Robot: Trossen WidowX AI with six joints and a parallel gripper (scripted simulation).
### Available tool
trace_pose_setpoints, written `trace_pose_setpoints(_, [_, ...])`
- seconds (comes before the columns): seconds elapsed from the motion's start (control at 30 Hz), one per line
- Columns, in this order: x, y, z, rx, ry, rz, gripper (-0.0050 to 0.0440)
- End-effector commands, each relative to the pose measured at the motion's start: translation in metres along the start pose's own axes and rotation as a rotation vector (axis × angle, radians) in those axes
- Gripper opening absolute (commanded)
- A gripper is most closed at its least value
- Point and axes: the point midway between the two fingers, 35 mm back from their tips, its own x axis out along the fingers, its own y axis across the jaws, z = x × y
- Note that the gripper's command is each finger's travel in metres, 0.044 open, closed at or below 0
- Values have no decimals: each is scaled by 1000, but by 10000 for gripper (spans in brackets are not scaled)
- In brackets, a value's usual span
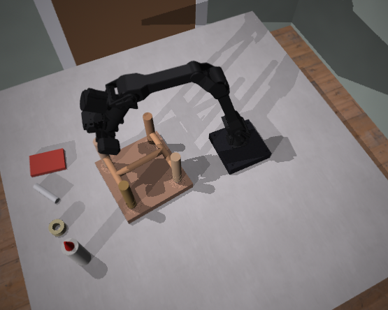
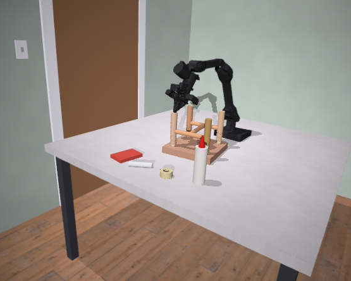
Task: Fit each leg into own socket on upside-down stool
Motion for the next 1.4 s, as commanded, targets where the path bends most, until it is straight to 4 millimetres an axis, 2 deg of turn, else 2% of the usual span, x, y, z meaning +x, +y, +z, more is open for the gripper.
trace_pose_setpoints(0.0, [6, 1, -8, -7, 26, 4, 0])
trace_pose_setpoints(0.97, [-25, 0, 15, 0, 3, 1, 0])
trace_pose_setpoints(1.03, [-31, -6, 2, 10, 30, -6, 0])
trace_pose_setpoints(1.1, [-52, -22, -22, 44, 87, -23, 0])
trace_pose_setpoints(1.37, [-101, -49, -84, 126, 224, -58, 0])
